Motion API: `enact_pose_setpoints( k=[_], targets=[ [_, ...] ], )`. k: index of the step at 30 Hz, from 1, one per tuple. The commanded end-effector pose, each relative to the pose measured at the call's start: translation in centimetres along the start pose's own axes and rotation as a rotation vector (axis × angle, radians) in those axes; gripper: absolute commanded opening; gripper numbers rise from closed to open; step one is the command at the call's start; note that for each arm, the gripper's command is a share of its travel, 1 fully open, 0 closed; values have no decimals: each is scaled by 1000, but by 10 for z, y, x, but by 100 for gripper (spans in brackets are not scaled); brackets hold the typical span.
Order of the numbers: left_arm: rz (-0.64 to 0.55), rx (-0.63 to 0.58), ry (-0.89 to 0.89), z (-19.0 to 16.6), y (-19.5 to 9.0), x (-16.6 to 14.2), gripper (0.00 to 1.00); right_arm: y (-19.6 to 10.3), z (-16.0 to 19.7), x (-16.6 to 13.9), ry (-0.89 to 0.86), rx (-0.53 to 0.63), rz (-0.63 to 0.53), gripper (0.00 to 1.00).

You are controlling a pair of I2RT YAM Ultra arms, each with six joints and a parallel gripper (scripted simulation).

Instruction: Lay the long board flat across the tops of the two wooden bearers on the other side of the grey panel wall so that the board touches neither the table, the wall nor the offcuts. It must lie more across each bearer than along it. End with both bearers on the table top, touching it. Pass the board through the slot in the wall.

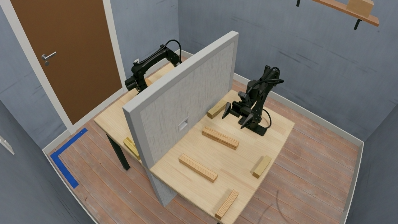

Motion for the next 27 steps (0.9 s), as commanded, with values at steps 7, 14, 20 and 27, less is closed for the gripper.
enact_pose_setpoints(
  k=[7, 14, 20, 27],
  targets=[
    [-65, 15, -11, 3, -14, 24, 100, -25, 4, -13, -37, 97, 24, 0],
    [-65, 15, -11, 3, -14, 24, 100, -18, -2, -8, -18, 73, 29, 0],
    [-65, 15, -11, 3, -14, 24, 100, -19, -4, -14, -19, 61, 32, 0],
    [-65, 15, -11, 3, -14, 24, 100, -15, -3, -13, -24, 73, 29, 0]
  ],
)
Point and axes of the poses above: on each arm, the point where the finger pads meet when closed, its own y axis out along the fingers, its own z axis across the jaws, x = y × z, the point moved 9 cm from there along -y, back along the fingers, and after that the axes turned 3 degrees about y, right-handed, at the moved point
